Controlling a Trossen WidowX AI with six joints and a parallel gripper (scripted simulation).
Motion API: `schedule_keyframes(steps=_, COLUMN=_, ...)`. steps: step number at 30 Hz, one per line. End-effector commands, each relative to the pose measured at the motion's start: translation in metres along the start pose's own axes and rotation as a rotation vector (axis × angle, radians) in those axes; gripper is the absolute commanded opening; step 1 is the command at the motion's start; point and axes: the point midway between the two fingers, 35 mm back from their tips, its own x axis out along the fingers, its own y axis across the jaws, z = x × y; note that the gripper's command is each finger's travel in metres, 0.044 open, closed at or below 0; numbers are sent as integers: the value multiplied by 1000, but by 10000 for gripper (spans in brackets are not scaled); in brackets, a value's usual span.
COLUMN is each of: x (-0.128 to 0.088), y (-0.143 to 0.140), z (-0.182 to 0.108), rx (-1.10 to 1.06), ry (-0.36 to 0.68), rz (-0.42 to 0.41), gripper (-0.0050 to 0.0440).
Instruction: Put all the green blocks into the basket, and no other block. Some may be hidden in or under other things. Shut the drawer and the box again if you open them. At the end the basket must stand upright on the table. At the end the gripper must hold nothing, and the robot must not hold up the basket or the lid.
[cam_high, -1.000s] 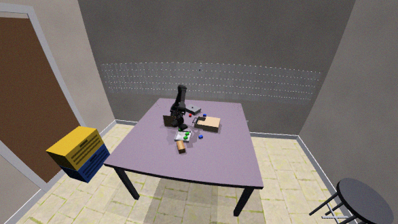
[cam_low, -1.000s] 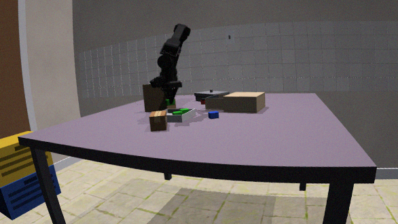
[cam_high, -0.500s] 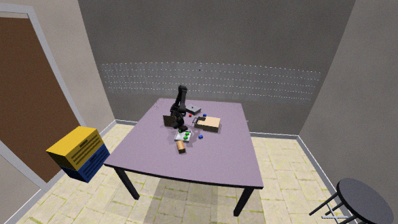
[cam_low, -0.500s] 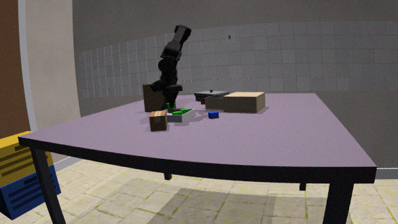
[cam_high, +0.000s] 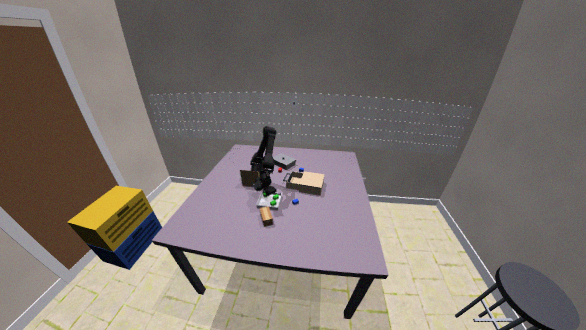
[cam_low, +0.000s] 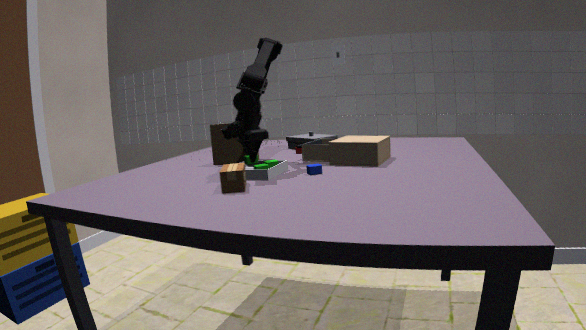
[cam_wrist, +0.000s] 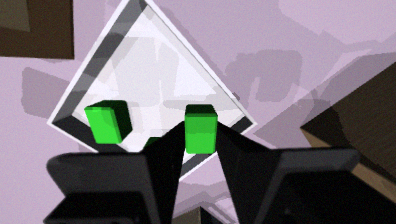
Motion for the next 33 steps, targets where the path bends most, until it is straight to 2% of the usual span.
schedule_keyframes(steps=1, x=5, y=-2, z=0, rx=7, ry=5, rz=-10, gripper=0)
schedule_keyframes(steps=15, x=17, y=-2, z=0, rx=7, ry=5, rz=-10, gripper=0)
schedule_keyframes(steps=25, x=17, y=-2, z=0, rx=7, ry=5, rz=-10, gripper=0)
schedule_keyframes(steps=26, x=17, y=-2, z=0, rx=7, ry=5, rz=-10, gripper=186)
schedule_keyframes(steps=33, x=17, y=-2, z=0, rx=7, ry=5, rz=-10, gripper=186)
